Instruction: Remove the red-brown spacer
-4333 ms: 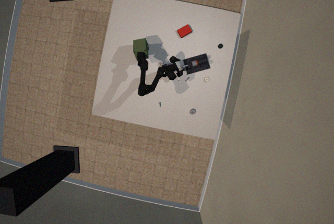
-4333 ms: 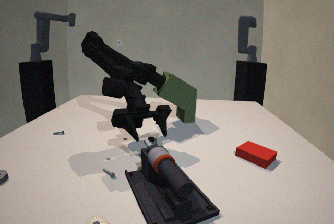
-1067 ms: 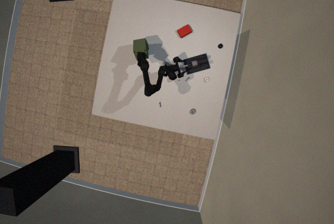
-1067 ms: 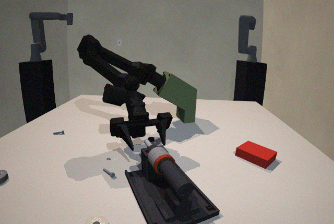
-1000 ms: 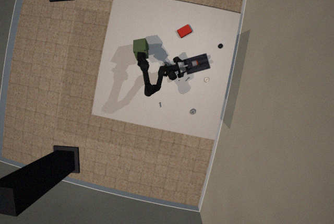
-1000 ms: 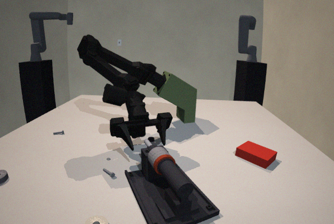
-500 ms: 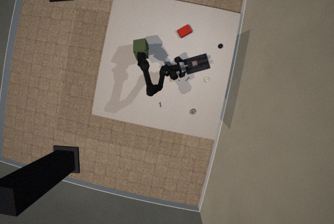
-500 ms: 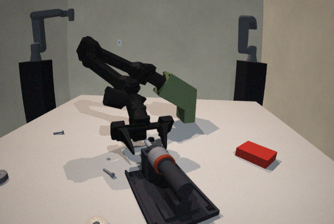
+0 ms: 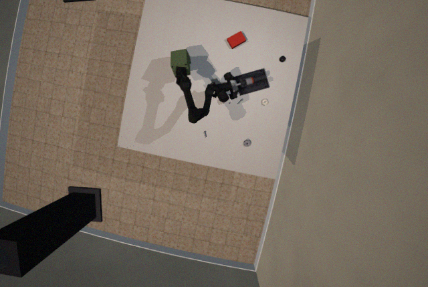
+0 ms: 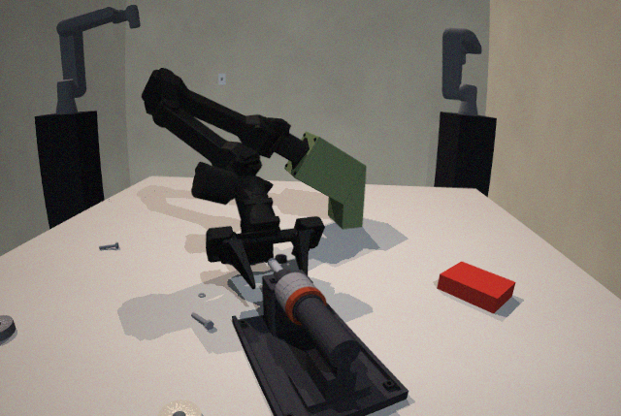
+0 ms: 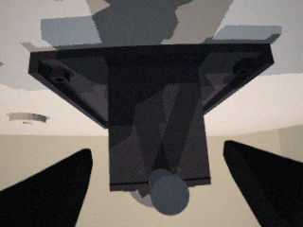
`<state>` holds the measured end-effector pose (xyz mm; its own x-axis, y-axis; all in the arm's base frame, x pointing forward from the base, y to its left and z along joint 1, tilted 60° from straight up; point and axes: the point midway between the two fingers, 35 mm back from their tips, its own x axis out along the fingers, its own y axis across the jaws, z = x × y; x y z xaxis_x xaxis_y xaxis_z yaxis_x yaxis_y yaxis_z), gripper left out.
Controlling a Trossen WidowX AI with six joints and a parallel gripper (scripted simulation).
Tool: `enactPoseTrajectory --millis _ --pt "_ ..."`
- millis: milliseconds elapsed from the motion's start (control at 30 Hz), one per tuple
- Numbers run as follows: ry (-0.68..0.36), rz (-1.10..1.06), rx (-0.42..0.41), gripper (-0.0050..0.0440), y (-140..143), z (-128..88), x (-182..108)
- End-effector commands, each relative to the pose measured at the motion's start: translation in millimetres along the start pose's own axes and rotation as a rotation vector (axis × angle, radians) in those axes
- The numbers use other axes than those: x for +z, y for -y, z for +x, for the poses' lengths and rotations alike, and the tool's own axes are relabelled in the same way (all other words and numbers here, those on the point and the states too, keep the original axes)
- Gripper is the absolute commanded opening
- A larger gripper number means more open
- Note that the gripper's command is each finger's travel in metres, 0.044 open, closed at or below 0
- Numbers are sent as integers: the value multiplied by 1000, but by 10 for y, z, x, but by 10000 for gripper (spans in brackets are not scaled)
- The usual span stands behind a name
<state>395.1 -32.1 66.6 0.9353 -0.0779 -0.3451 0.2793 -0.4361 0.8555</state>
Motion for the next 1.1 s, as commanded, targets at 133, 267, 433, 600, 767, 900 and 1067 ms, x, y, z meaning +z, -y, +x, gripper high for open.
enactPoseTrajectory --millis 133,267,433,600,767,900,1067 --pt "0 0 0 248 -1 -1 -1" --pt "0 0 0 152 -1 -1 -1" --pt "0 0 0 115 -1 -1 -1" --pt "0 0 0 95 -1 -1 -1" --pt "0 0 0 61 -1 -1 -1" --pt "0 0 0 35 -1 -1 -1" --pt "-1 0 0 0 -1 -24 13"
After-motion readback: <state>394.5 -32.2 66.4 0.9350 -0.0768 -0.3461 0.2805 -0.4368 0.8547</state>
